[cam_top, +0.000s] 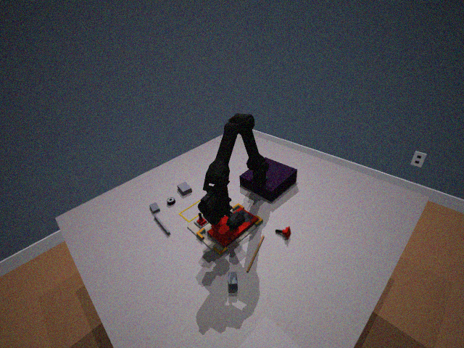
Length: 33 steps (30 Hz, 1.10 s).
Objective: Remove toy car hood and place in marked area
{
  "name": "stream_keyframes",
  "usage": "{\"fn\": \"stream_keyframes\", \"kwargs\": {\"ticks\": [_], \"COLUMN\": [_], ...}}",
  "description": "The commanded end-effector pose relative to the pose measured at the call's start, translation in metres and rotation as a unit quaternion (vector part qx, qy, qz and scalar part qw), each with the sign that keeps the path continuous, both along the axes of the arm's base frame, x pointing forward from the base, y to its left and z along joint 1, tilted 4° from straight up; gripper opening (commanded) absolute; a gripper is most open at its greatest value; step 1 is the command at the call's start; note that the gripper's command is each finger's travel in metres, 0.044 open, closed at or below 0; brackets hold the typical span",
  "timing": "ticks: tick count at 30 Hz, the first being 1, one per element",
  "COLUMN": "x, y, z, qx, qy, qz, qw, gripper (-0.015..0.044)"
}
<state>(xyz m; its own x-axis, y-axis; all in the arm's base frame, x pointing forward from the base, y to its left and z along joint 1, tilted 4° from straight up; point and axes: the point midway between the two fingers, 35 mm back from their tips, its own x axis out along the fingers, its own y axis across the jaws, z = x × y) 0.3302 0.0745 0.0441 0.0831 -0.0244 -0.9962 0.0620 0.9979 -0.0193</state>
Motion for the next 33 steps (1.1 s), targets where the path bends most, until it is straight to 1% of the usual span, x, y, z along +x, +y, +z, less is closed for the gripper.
{"fn": "stream_keyframes", "kwargs": {"ticks": [1,20,33], "x": [0.001,-0.001,-0.004], "y": [0.000,0.001,0.001], "z": [0.005,0.018,0.059], "qx": [0.001,0.001,0.001], "qy": [-0.003,-0.003,-0.003], "qz": [-0.001,-0.001,-0.001], "qw": [1.000,1.000,1.000], "gripper": [0.0000,0.0000,0.0000]}}
